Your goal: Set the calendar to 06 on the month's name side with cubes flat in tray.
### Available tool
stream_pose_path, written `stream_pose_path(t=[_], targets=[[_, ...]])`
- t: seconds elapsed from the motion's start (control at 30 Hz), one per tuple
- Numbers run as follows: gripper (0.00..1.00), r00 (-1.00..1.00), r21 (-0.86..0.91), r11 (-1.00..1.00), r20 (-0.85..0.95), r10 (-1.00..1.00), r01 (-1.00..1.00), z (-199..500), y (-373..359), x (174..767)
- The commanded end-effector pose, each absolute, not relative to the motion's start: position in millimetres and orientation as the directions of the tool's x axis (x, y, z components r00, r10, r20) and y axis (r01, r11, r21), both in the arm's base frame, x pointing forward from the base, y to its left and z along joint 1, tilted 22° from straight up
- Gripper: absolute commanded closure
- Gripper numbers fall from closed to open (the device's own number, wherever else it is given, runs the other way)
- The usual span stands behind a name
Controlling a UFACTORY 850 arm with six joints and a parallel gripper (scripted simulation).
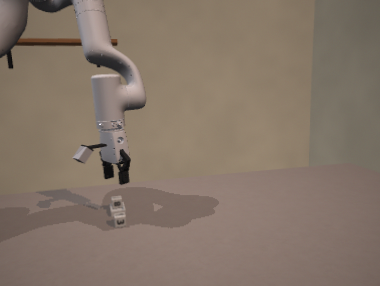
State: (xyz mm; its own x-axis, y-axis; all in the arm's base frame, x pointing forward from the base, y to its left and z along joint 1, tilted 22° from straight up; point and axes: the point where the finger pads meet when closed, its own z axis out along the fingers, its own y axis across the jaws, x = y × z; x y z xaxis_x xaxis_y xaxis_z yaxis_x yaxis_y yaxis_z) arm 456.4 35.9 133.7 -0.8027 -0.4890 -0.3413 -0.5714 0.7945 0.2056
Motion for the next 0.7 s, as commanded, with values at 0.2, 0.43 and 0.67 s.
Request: stream_pose_path(t=[0.2,0.43,0.67], targets=[[0.0,-0.956,0.308,0.916,-0.223,-0.192,-0.256,143,61,450],[0.0,-0.975,0.328,0.93,-0.194,-0.108,-0.168,145,68,447],[0.51,-0.976,0.329,0.93,-0.192,-0.102,-0.162,145,68,447]])
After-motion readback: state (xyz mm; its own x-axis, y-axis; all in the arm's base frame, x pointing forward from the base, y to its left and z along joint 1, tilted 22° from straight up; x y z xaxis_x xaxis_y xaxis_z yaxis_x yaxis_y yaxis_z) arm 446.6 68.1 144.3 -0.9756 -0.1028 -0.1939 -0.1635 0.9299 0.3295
